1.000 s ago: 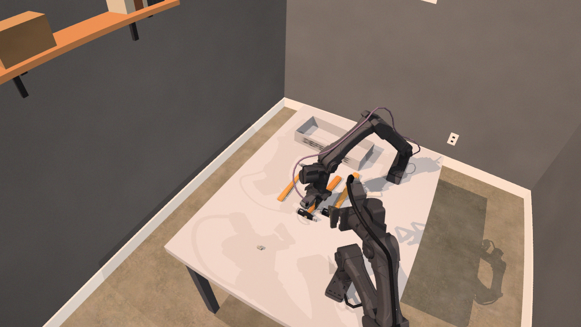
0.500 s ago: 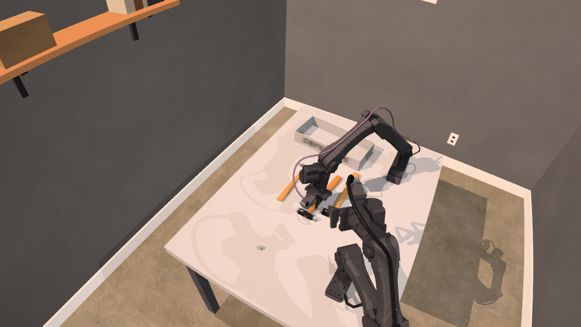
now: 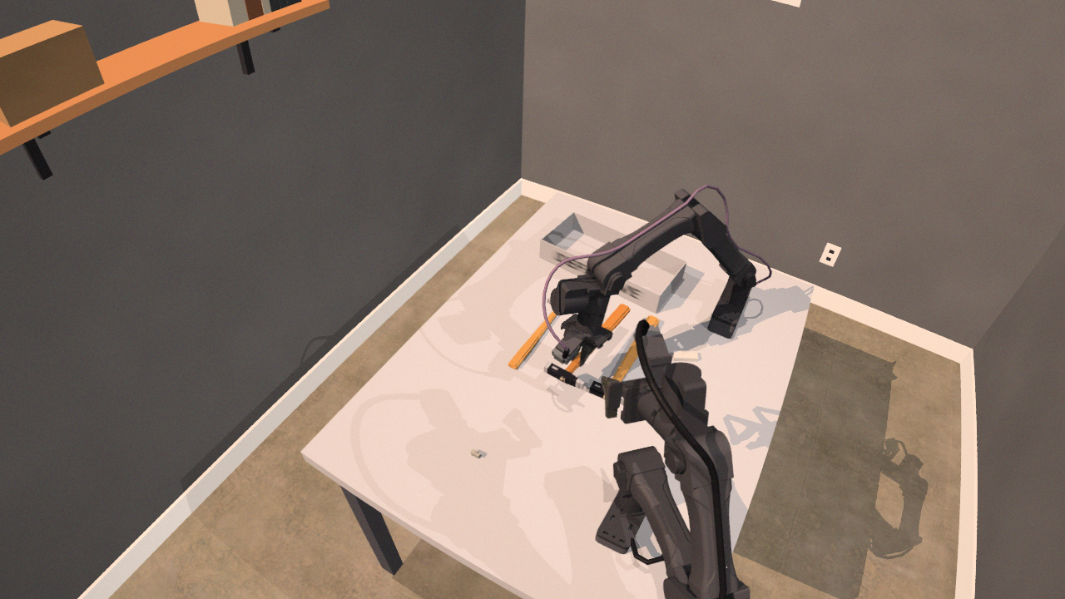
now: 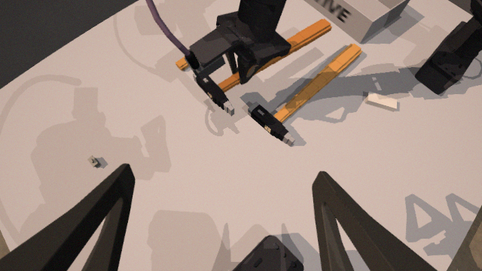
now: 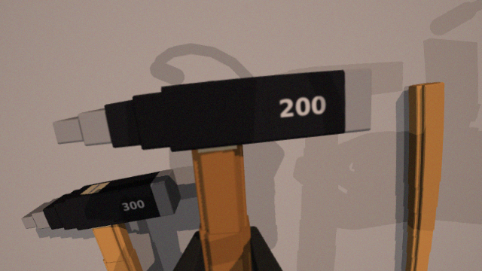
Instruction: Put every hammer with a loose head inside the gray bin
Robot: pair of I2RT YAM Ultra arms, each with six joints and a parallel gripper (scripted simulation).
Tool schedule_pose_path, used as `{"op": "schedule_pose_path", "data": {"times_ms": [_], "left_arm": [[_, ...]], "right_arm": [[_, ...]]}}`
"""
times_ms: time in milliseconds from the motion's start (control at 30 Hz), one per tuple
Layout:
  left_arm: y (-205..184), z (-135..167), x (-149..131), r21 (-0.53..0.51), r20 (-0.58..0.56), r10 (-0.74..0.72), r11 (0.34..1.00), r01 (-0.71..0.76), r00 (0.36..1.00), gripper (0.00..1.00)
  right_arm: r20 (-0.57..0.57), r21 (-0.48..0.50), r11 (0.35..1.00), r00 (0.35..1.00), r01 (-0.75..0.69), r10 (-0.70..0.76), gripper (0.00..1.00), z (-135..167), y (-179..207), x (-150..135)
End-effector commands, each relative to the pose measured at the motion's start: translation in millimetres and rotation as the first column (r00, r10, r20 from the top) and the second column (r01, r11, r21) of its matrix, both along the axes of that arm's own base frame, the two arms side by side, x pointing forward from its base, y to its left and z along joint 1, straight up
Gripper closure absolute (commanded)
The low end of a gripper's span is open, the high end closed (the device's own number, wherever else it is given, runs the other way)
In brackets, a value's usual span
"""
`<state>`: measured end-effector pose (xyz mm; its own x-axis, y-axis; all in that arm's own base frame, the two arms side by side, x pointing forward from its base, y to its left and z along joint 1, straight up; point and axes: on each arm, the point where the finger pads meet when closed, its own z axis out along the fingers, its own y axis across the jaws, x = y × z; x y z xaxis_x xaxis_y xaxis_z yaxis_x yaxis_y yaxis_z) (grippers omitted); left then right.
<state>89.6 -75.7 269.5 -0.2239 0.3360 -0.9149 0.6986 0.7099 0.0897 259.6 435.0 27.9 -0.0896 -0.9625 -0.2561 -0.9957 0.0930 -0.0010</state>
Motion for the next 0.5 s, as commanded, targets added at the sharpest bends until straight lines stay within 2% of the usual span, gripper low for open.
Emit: {"op": "schedule_pose_path", "data": {"times_ms": [0,200,300,367,467], "left_arm": [[5,10,-6,-0.022,0.027,-0.002,1.0,0.003,1.0,0.0],[5,10,-6,-0.022,0.027,-0.002,1.0,0.003,1.0,0.0],[5,8,-7,-0.013,0.023,-0.013,1.0,0.013,1.0,0.0],[-2,22,-2,-0.049,0.059,-0.018,0.999,0.021,0.998,0.0],[-22,51,13,-0.105,0.115,-0.032,0.993,0.045,0.993,0.0]], "right_arm": [[-0.004,0.01,1.0,1.0,-0.008,0.008,0.88,22,0,-2],[-0.023,-0.02,1.0,1.0,-0.008,0.007,0.88,34,-7,-7],[0.003,0.02,1.0,1.0,-0.022,0.022,0.88,42,-2,2],[0.028,0.052,0.998,0.999,-0.037,0.036,0.88,47,-4,10],[0.033,0.052,0.997,0.998,-0.054,0.053,0.88,45,-29,18]]}}
